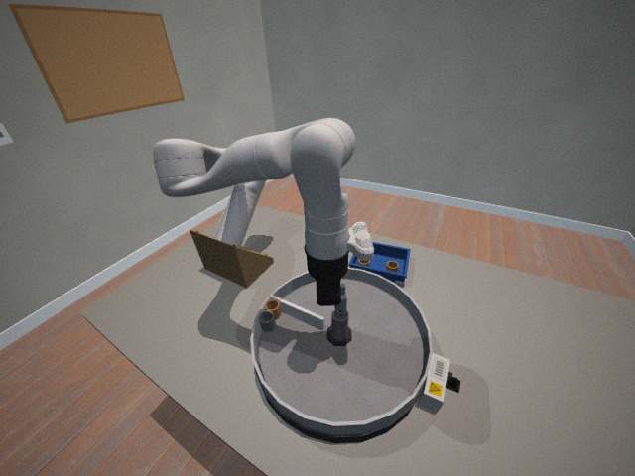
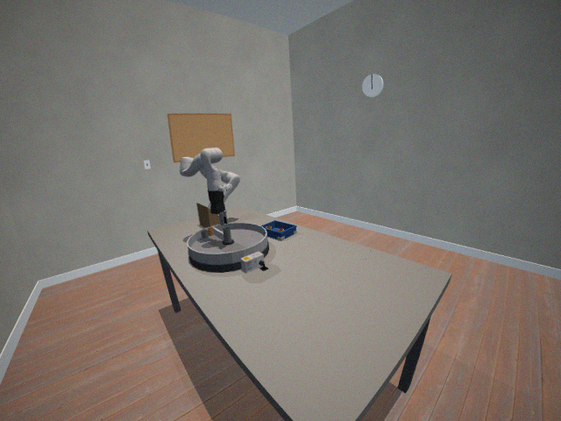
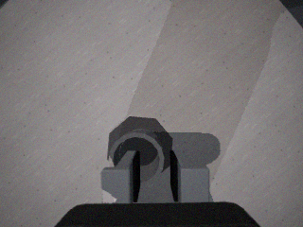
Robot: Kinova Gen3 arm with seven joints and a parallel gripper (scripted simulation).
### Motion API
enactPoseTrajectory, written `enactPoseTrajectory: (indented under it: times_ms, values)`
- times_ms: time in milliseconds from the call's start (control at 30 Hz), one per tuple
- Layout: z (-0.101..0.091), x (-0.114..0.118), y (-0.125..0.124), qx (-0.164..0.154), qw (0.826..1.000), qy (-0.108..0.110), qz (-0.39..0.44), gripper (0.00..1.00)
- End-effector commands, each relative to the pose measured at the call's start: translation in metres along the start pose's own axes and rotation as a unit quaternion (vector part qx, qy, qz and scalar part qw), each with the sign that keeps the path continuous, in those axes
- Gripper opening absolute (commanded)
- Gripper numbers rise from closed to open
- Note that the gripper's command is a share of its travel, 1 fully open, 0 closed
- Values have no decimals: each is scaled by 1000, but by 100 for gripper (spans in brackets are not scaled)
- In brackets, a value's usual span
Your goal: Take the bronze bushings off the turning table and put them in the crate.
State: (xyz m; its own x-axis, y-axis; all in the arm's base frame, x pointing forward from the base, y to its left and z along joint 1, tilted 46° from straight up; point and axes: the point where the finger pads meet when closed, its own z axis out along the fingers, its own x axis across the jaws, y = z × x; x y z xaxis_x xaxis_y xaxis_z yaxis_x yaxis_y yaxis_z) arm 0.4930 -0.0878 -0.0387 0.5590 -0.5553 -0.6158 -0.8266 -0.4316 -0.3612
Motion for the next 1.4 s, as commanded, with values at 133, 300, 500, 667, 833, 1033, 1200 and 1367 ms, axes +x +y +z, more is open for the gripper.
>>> enactPoseTrajectory:
  times_ms: [133,300,500,667,833,1033,1200,1367]
  values:
    - [-1,0,0,1,1000,1,0,47]
    - [-1,0,0,1,1000,1,0,47]
    - [-1,0,0,1,1000,1,0,47]
    - [-1,0,0,1,1000,1,0,47]
    - [-1,0,0,1,1000,1,0,47]
    - [-1,0,0,1,1000,1,0,47]
    - [-1,0,0,1,1000,1,0,47]
    - [0,-4,8,1,1000,1,-20,45]
